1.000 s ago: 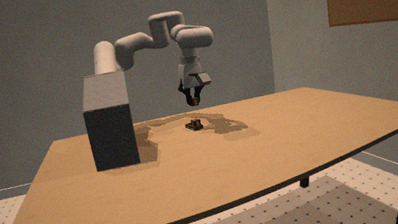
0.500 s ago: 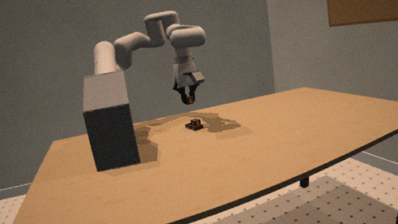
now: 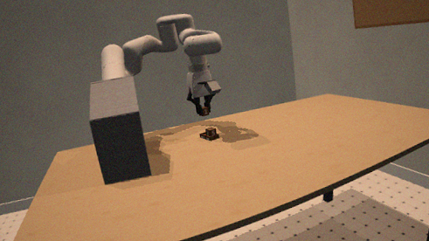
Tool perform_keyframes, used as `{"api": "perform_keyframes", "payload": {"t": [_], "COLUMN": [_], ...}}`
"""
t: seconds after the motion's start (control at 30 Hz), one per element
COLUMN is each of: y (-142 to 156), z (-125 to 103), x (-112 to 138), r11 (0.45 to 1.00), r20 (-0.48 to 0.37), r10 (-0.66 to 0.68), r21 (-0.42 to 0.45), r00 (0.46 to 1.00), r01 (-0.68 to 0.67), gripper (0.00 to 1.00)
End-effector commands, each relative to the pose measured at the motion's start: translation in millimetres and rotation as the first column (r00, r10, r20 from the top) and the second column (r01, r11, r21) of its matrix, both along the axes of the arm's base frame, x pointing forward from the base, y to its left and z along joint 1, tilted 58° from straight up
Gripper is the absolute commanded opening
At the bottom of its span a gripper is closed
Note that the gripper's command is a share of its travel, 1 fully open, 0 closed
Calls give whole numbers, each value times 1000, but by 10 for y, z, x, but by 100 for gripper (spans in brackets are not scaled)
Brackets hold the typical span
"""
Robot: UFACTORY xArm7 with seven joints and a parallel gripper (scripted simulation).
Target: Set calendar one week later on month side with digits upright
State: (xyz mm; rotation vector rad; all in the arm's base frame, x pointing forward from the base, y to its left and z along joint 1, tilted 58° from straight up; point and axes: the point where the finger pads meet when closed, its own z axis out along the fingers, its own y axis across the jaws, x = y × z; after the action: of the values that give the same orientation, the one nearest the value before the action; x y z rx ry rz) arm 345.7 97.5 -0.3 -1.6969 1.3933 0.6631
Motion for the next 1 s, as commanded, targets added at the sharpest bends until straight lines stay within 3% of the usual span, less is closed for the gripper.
{"api": "perform_keyframes", "payload": {"t": [0.0,0.47,0.97], "y": [126,378,397], "z": [-83,-232,-243], "x": [27,59,61], "r11": [1000,1000,1000], "r20": [2,2,2], "r10": [-3,-3,-3], "r21": [-2,-2,-2], "r00": [1000,1000,1000], "r01": [3,3,3], "gripper": [29,29,29]}}
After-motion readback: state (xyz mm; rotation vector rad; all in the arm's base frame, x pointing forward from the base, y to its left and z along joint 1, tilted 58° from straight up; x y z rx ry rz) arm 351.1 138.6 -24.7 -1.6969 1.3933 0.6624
